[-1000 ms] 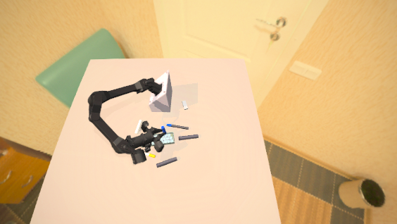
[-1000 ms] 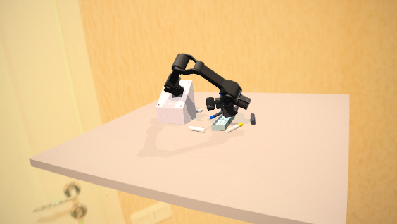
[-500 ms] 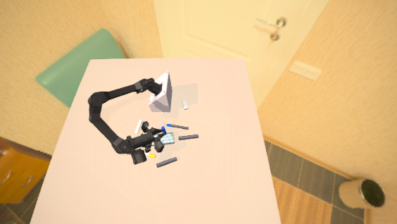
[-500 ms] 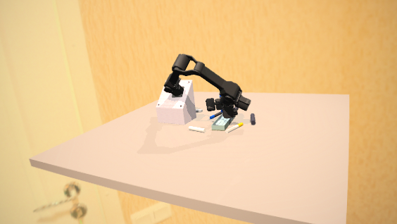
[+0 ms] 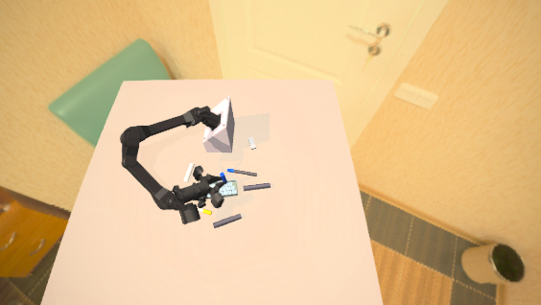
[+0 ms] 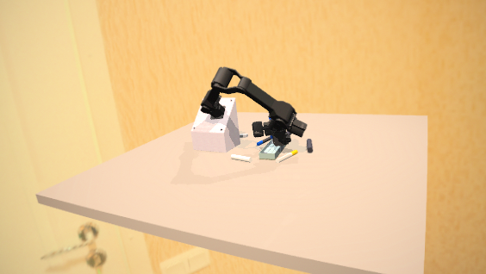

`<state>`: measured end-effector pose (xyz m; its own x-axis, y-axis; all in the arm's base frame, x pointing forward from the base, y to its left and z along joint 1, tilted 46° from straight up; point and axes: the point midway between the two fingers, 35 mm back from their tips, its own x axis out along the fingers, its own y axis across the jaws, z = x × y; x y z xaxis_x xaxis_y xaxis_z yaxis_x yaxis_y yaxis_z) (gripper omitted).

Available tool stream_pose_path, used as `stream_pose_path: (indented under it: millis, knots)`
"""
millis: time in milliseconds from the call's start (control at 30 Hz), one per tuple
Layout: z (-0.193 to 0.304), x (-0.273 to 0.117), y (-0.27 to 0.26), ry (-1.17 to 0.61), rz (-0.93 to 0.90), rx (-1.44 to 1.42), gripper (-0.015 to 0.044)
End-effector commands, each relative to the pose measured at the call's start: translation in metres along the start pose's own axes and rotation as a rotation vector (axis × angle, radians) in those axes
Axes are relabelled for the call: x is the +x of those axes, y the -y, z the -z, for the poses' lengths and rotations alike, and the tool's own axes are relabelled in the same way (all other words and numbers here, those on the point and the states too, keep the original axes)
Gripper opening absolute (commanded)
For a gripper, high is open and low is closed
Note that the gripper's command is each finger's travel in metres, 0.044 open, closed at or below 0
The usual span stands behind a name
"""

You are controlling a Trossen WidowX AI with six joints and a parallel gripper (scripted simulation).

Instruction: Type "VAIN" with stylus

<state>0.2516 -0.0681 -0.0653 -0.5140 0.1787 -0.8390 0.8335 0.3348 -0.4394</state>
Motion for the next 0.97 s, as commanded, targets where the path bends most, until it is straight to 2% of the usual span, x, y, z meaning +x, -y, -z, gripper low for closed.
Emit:
stream_pose_path:
  millis: [0, 233, 467, 933]
  knots:
    - [0.000, -0.001, 0.000, 0.005, -0.001, -0.006, 0.0081]
    - [0.003, -0.003, 0.000, 0.005, -0.001, -0.006, 0.0081]
    - [0.031, -0.018, 0.000, 0.004, -0.002, -0.007, 0.0081]
    - [0.029, -0.018, -0.001, 0.008, -0.003, -0.013, 0.0081]
